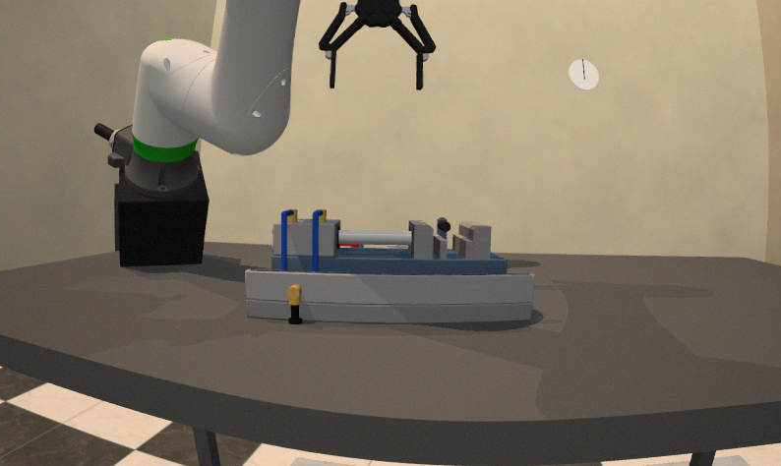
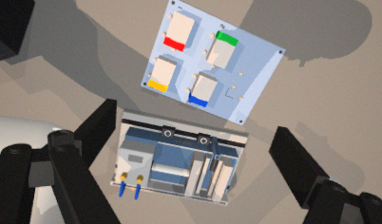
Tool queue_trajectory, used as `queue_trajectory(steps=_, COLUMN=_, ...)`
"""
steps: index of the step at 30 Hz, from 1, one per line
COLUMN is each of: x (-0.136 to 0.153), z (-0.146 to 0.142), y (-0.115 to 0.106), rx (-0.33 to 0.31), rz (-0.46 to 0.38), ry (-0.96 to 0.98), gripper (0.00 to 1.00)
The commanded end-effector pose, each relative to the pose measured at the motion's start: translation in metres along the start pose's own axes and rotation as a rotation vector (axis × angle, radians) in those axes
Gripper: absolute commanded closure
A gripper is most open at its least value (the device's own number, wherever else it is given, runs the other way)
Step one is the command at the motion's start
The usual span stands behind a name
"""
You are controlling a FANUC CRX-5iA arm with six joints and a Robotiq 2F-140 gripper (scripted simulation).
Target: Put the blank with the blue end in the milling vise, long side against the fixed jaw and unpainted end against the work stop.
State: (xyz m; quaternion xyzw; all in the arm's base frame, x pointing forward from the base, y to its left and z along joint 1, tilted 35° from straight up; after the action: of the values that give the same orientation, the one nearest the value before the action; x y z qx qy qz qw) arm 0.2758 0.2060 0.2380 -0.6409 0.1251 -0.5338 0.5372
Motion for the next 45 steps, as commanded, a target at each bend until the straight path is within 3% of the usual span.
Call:
queue_trajectory(steps=1, x=-0.0003, z=0.0002, y=-0.0005, rx=0.001, rz=0.0, ry=0.003, gripper=0.0)
queue_trajectory(steps=15, x=-0.0004, z=0.0001, y=-0.0005, rx=0.0, rz=0.001, ry=-0.028, gripper=0.0)
queue_trajectory(steps=45, x=-0.0016, z=-0.0004, y=-0.0005, rx=-0.001, rz=0.001, ry=0.385, gripper=0.0)
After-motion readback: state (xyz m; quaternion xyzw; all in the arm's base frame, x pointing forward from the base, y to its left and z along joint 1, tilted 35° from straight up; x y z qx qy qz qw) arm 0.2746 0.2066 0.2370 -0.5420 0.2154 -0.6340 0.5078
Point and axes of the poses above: the point where the finger pads meet when closed, its own y axis out along the fingers, its own z axis across the jaws, x = y × z, the point moved 1 cm from there along -y, back along the fingers, and after that the axes turned 13 degrees about -y, right-handed, at the moved point
